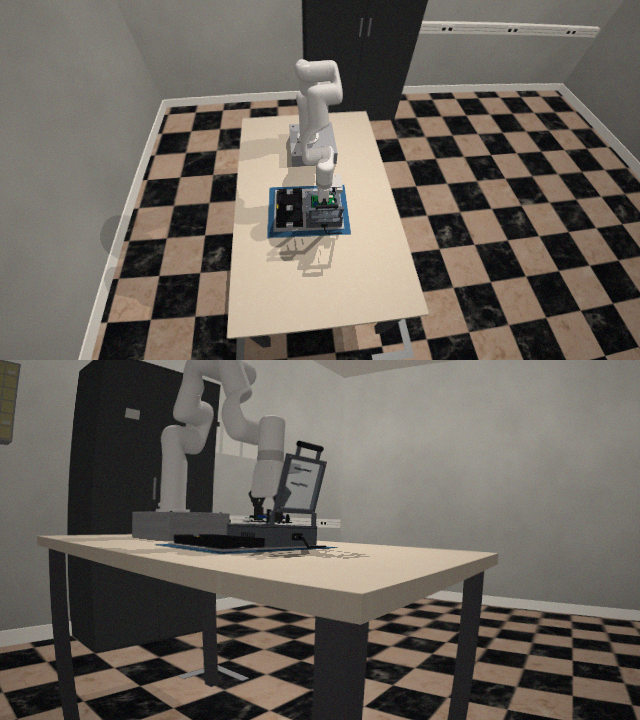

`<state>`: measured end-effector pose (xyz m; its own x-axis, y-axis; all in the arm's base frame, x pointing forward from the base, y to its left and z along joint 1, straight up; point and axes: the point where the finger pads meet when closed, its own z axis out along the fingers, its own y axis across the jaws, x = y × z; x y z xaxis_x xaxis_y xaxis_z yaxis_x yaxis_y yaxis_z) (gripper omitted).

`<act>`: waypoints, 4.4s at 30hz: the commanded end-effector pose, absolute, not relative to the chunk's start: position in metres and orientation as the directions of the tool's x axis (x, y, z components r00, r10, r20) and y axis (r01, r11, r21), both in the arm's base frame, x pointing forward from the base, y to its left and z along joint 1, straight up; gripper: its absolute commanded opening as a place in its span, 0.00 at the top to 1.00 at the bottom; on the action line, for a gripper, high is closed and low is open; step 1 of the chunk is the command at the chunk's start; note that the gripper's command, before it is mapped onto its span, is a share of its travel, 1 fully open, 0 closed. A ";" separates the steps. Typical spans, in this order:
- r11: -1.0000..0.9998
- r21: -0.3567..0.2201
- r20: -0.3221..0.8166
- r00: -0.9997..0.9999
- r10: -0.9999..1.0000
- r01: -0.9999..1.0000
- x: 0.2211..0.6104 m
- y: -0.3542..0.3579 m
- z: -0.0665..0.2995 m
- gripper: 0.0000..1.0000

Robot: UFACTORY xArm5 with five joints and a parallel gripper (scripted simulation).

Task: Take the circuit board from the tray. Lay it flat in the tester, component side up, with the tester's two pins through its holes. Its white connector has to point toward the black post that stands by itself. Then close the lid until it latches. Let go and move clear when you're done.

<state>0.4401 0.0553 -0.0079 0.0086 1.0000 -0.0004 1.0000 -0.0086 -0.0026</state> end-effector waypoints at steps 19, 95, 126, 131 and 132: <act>-0.009 0.002 0.000 0.009 1.000 1.000 0.442 0.055 -0.007 0.21; -0.009 0.002 0.000 0.009 1.000 1.000 0.442 0.055 -0.007 0.00; -0.009 0.002 0.000 0.009 1.000 1.000 0.442 0.056 0.112 0.00; -0.009 0.002 0.000 0.009 1.000 1.000 0.442 0.056 0.130 0.00; -0.009 0.002 0.000 0.009 1.000 1.000 0.442 0.056 0.135 0.00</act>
